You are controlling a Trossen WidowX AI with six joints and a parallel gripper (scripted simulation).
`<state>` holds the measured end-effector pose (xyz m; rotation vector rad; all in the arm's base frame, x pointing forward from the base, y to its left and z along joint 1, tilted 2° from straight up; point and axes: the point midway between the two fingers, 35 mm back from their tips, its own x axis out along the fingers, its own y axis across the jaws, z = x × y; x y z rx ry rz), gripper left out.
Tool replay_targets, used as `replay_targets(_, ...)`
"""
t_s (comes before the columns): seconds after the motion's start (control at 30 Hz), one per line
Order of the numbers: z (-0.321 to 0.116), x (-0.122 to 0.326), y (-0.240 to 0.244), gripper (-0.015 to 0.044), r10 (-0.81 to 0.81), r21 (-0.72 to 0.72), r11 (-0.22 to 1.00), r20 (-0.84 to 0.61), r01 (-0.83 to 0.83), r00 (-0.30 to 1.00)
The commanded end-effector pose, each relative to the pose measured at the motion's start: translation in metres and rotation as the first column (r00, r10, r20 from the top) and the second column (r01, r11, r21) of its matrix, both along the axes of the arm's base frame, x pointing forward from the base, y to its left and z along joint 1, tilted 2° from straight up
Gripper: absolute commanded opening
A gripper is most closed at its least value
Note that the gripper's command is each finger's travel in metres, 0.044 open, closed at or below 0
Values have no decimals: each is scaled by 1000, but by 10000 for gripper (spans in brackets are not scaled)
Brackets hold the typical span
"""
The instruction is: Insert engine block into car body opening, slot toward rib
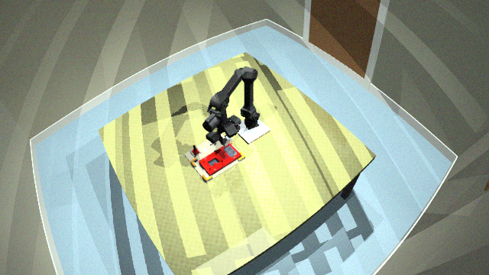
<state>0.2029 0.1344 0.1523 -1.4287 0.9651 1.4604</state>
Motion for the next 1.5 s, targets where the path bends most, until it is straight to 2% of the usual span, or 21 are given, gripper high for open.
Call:
replay_targets(0.0,0,0,-3,0,6,60,998,-21,-5,1000)
replay_targets(0.37,-6,2,-14,0,55,361,933,-146,1,988)
replay_targets(0.8,-12,8,-24,0,130,678,733,-226,60,965)
replay_targets(1.17,-25,10,-29,0,157,753,653,-245,85,957)
replay_targets(1.47,-46,12,-29,0,158,756,649,-246,87,956)
